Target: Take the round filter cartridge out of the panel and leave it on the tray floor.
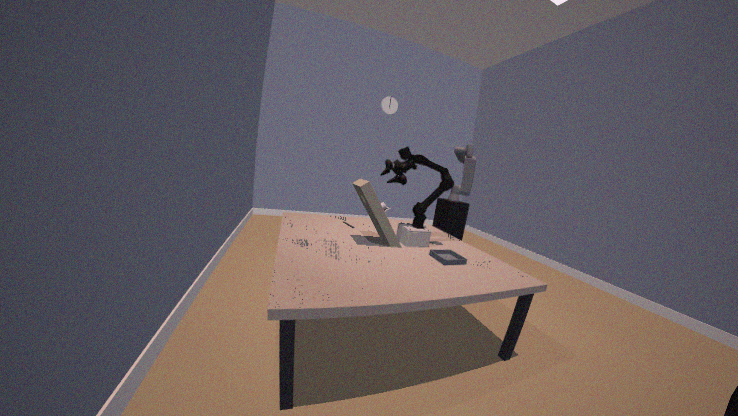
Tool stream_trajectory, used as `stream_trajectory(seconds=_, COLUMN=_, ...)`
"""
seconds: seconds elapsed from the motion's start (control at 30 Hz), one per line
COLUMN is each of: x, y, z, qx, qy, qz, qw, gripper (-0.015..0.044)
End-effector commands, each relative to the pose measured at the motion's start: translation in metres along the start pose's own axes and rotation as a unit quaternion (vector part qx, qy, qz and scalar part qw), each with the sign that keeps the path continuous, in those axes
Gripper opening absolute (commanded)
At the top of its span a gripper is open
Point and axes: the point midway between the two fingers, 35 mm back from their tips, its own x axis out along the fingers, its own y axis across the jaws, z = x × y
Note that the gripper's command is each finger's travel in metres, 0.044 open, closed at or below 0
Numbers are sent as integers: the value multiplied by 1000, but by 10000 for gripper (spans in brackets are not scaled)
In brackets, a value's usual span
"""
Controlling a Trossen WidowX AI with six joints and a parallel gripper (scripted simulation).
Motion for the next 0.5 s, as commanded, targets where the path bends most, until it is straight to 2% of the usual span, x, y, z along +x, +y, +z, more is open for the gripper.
stream_trajectory(seconds=0.0, x=21, y=27, z=-33, qx=129, qy=73, qz=46, qw=988, gripper=305)
stream_trajectory(seconds=0.17, x=38, y=71, z=-85, qx=321, qy=194, qz=70, qw=925, gripper=305)
stream_trajectory(seconds=0.47, x=40, y=73, z=-87, qx=327, qy=198, qz=70, qw=921, gripper=305)
